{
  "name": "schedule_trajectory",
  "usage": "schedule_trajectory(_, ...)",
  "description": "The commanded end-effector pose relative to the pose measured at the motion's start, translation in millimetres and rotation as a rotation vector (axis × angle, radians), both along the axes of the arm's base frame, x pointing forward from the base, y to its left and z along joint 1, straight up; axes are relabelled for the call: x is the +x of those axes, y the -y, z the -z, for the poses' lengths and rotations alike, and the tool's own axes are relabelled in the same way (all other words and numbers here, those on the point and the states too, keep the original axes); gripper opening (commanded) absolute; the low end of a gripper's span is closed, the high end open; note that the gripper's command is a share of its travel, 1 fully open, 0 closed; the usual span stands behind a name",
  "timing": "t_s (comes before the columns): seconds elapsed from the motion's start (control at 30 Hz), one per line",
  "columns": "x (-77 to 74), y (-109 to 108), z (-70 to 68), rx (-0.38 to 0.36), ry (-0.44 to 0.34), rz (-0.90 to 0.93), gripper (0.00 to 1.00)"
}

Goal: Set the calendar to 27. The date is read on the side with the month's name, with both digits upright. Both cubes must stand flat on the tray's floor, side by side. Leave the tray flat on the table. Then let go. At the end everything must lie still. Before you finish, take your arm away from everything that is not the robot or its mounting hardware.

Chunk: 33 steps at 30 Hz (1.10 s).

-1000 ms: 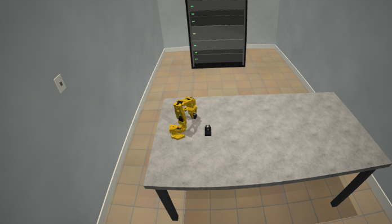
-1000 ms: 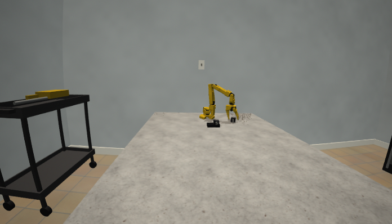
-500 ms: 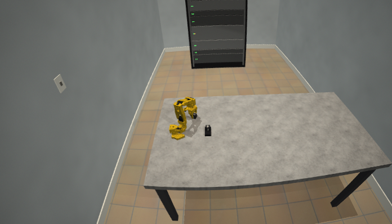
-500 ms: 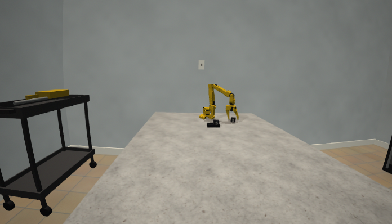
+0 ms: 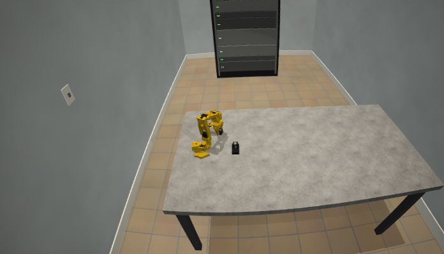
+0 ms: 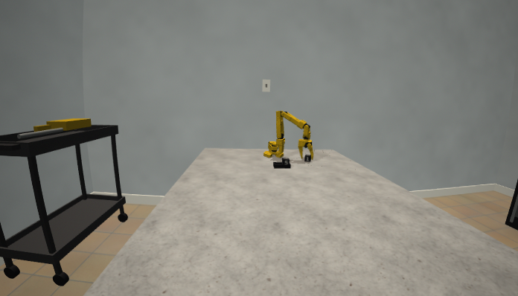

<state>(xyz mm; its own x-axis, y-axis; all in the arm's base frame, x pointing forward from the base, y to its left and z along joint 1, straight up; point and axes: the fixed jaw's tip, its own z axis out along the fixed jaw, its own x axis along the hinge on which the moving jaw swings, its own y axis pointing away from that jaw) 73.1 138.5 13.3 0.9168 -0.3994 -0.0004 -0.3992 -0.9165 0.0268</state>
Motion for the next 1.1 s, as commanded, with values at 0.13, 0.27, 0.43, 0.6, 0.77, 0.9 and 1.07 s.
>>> schedule_trajectory(0.13, 6.2, -10.2, -5.1, 0.042, 0.020, 0.001, 0.23)
schedule_trajectory(0.27, 6.8, -11.7, -5.1, 0.042, 0.020, 0.001, 0.20)
schedule_trajectory(0.43, 7.2, -12.6, -5.1, 0.042, 0.020, 0.001, 0.18)
schedule_trajectory(0.6, 7.6, -13.5, -5.1, 0.042, 0.020, 0.001, 0.16)
schedule_trajectory(0.77, 7.7, -13.8, -5.1, 0.042, 0.020, 0.001, 0.16)
schedule_trajectory(0.9, 7.7, -13.8, -5.1, 0.042, 0.020, 0.001, 0.16)
schedule_trajectory(1.07, 7.7, -13.8, -5.1, 0.042, 0.020, 0.001, 0.13)
